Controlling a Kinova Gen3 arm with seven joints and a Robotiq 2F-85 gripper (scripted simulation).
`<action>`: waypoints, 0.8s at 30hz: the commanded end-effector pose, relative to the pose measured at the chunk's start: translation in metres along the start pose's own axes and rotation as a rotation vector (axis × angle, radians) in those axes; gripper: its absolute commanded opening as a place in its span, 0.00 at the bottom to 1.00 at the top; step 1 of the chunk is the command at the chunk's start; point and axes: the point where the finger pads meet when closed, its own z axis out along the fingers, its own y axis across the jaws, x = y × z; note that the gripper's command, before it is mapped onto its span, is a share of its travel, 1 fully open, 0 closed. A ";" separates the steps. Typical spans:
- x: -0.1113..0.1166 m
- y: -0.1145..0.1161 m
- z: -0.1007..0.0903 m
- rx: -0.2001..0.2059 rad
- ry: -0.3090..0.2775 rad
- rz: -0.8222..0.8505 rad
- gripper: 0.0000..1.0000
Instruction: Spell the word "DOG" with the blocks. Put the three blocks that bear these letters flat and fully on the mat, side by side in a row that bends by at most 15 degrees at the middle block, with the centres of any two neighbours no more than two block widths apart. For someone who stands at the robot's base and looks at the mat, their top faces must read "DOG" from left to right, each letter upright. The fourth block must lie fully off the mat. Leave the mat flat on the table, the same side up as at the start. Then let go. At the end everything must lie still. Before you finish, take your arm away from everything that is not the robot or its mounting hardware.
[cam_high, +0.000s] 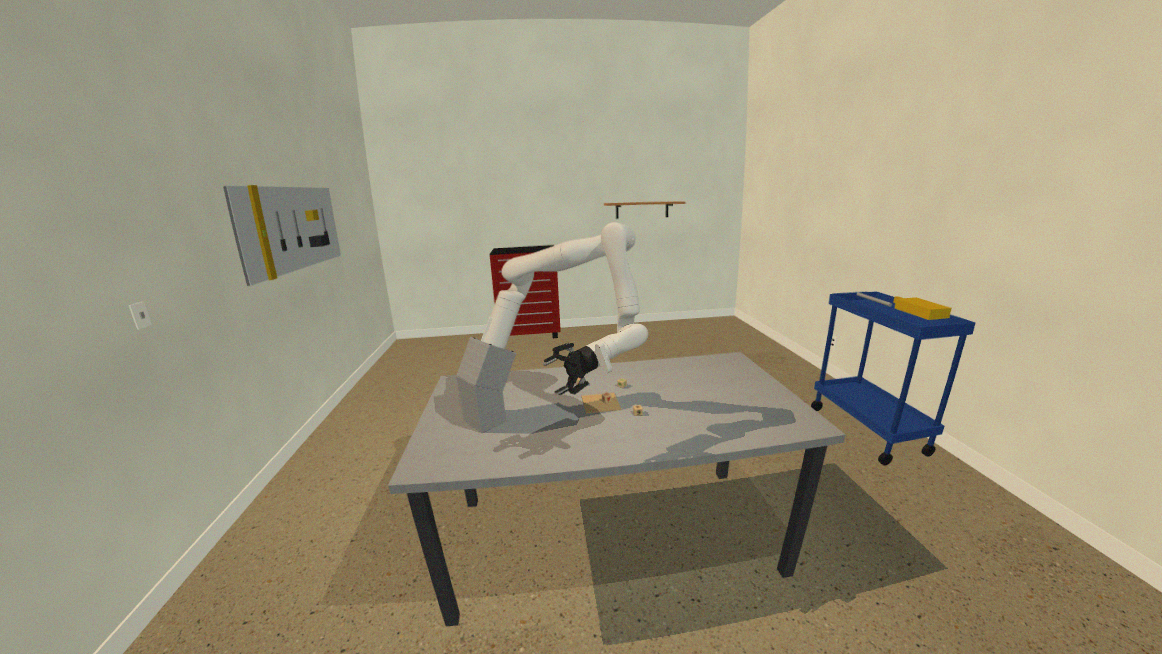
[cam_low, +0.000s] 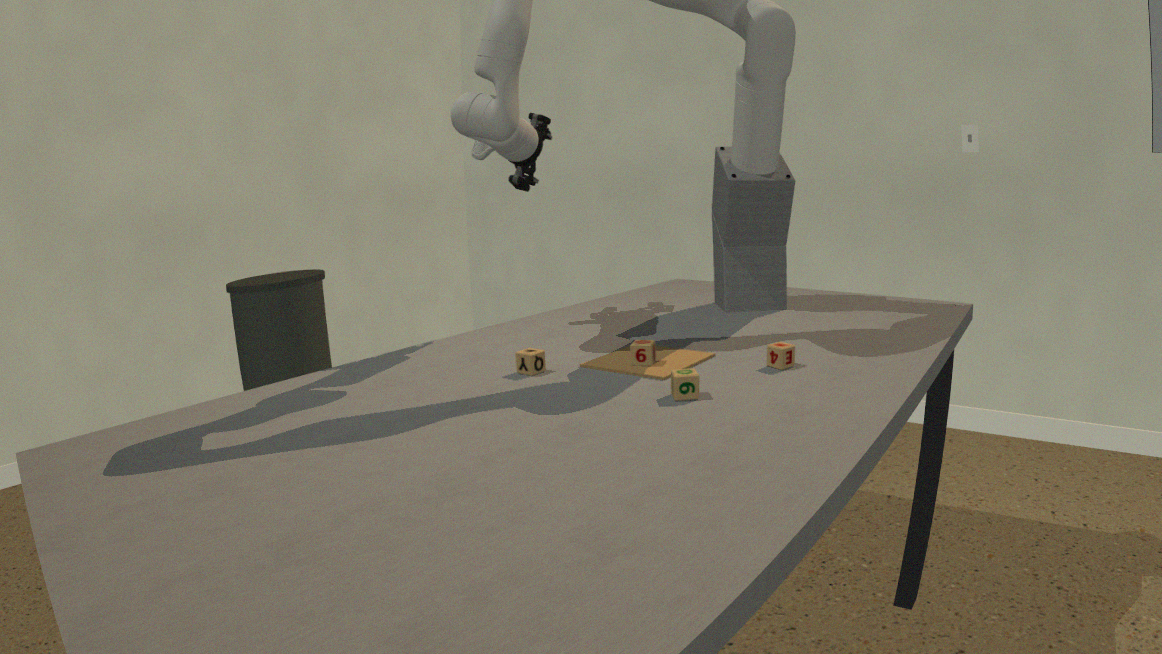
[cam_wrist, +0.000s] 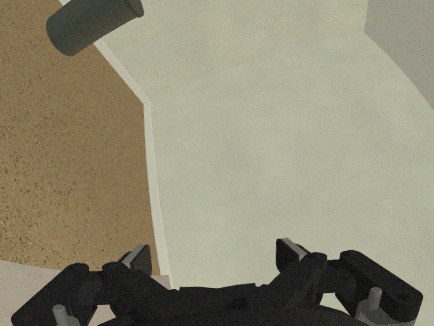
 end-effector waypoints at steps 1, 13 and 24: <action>0.001 0.001 0.000 0.000 0.000 0.002 1.00; 0.001 0.001 0.000 0.000 0.000 0.002 1.00; 0.000 0.000 -0.001 0.001 -0.001 0.012 1.00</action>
